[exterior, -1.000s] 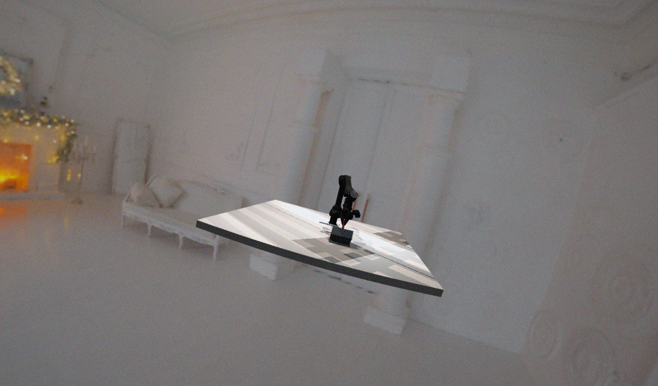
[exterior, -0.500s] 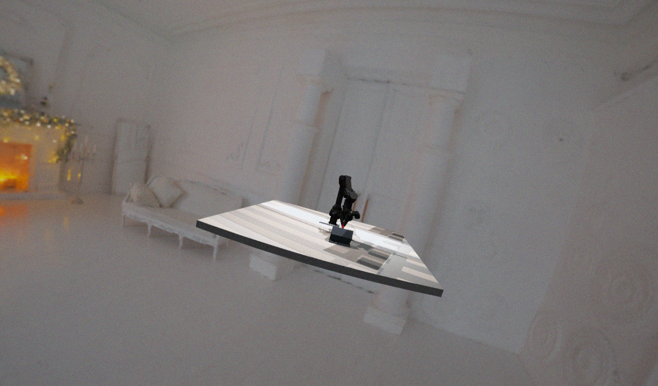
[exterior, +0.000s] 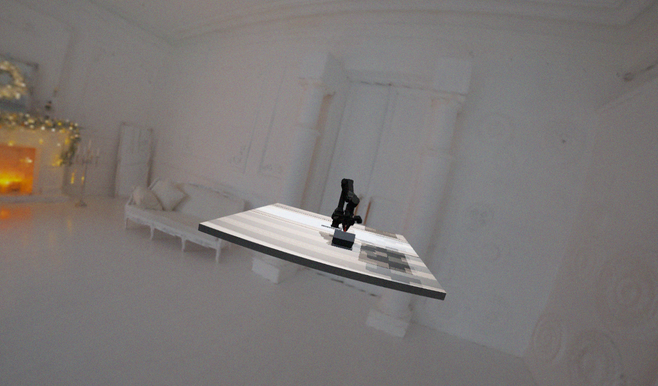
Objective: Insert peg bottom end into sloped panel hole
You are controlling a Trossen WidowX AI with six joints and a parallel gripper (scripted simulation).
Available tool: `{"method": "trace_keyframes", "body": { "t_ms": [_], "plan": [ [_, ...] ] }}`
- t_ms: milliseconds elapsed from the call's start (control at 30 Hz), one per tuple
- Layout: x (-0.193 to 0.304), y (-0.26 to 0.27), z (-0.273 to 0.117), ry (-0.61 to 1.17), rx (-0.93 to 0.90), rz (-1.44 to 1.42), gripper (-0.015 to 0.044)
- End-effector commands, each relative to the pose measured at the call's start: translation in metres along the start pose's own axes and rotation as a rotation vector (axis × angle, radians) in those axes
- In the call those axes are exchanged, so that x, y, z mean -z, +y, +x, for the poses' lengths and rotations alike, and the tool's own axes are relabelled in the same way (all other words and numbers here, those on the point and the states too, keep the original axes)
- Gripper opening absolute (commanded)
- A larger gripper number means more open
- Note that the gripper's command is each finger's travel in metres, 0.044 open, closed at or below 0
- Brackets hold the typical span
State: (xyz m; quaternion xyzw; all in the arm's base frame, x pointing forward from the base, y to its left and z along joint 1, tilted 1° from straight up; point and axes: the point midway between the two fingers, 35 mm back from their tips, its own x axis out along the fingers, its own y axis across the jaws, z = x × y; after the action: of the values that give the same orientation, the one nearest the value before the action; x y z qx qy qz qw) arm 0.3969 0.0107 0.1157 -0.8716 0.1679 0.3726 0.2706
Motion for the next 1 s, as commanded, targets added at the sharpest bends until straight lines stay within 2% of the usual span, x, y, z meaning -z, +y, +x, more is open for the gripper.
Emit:
{"method": "trace_keyframes", "body": {
  "t_ms": [0, 967],
  "plan": [
    [0.000, -0.001, 0.004, -0.003, 0.003, -0.006, 0.0000],
    [0.000, -0.001, 0.016, 0.000, 0.000, 0.000, 0.0000]
  ]
}}
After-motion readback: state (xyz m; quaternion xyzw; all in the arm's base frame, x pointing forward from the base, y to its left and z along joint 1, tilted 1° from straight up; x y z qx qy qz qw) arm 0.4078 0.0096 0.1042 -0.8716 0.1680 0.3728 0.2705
